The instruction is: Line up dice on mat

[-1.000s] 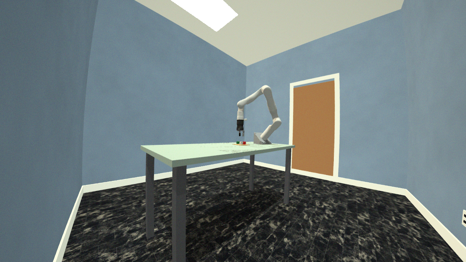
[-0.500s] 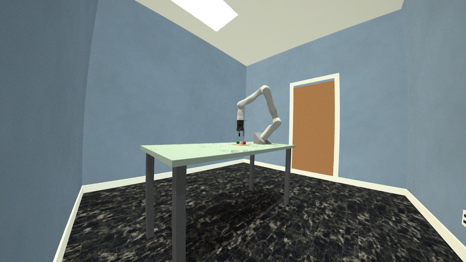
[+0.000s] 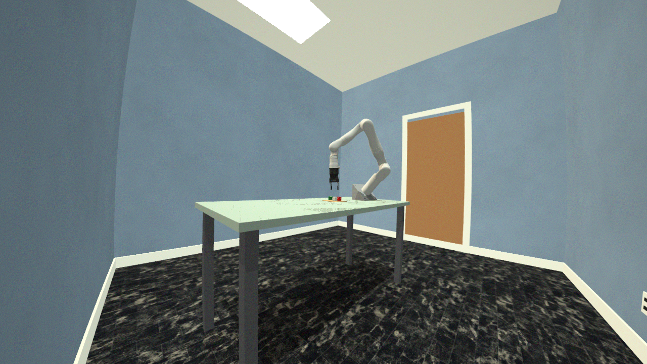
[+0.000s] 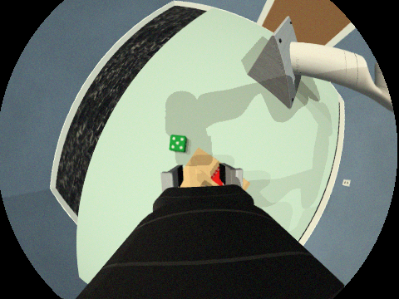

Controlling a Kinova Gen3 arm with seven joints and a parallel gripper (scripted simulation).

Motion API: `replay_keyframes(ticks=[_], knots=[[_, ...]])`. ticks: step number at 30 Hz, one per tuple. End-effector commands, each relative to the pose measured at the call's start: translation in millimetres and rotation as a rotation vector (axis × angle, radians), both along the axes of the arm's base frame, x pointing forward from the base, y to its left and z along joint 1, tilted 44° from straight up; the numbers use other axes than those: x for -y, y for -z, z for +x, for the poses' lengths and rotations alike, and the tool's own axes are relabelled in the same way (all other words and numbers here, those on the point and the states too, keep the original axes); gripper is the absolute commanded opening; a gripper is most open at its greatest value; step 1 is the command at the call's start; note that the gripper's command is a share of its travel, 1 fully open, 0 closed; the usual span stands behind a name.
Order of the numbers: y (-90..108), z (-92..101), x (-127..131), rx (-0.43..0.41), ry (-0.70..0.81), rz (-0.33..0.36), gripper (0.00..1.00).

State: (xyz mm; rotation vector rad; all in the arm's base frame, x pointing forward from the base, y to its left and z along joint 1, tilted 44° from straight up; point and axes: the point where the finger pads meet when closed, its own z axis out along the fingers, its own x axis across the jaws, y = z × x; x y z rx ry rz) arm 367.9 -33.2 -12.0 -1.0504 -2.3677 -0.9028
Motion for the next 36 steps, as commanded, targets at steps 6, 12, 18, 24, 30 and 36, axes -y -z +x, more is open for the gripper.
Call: replay_keyframes(ticks=[6,12,18,24,30,36], knots=[[13.4,-9.7,14,0.182,-0.185,0.030,1.00],[23.0,-14.3,23,0.360,-0.366,0.054,1.00],[28.3,-15.8,27,0.480,-0.483,0.068,1.00],[34.0,-16.0,33,0.648,-0.642,0.083,1.00],[37.5,-14.7,37,0.793,-0.776,0.091,1.00],[38.8,-13.6,39,0.872,-0.847,0.093,1.00]])
